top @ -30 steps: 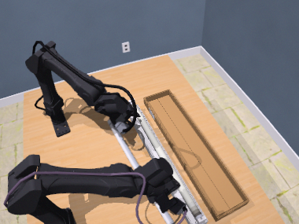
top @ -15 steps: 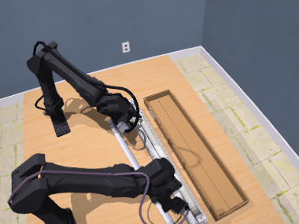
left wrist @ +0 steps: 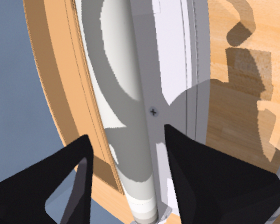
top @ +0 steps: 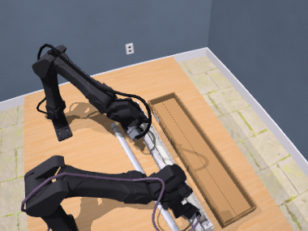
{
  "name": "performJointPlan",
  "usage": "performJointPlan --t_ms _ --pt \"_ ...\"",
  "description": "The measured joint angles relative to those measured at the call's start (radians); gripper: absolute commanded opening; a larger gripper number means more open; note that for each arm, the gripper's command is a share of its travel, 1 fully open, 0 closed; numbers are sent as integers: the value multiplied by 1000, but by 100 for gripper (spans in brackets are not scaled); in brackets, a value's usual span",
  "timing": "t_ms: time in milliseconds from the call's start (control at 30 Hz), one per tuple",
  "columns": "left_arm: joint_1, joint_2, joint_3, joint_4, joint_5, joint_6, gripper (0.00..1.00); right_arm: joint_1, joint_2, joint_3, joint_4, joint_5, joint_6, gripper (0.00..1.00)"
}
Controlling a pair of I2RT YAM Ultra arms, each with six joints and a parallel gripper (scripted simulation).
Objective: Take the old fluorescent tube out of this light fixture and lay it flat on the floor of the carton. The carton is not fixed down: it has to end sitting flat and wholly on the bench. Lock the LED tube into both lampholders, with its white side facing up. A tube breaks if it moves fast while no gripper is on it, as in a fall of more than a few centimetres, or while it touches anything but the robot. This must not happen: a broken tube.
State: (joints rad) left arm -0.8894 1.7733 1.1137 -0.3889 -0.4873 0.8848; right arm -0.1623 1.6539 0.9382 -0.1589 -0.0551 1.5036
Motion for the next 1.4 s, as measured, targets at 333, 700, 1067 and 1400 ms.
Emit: performJointPlan --t_ms 333,700,1067,1400 --pt "6 13 -1 16 3 6 49 -1 13 3 21 1 0 49" --pt "7 13 -1 17 2 6 11 0 12 -2 21 1 0 49" --pt "7 13 -1 17 2 6 11 0 12 -2 21 1 0 11" --pt "7 13 -1 16 2 6 11 0 12 -2 20 1 0 11"
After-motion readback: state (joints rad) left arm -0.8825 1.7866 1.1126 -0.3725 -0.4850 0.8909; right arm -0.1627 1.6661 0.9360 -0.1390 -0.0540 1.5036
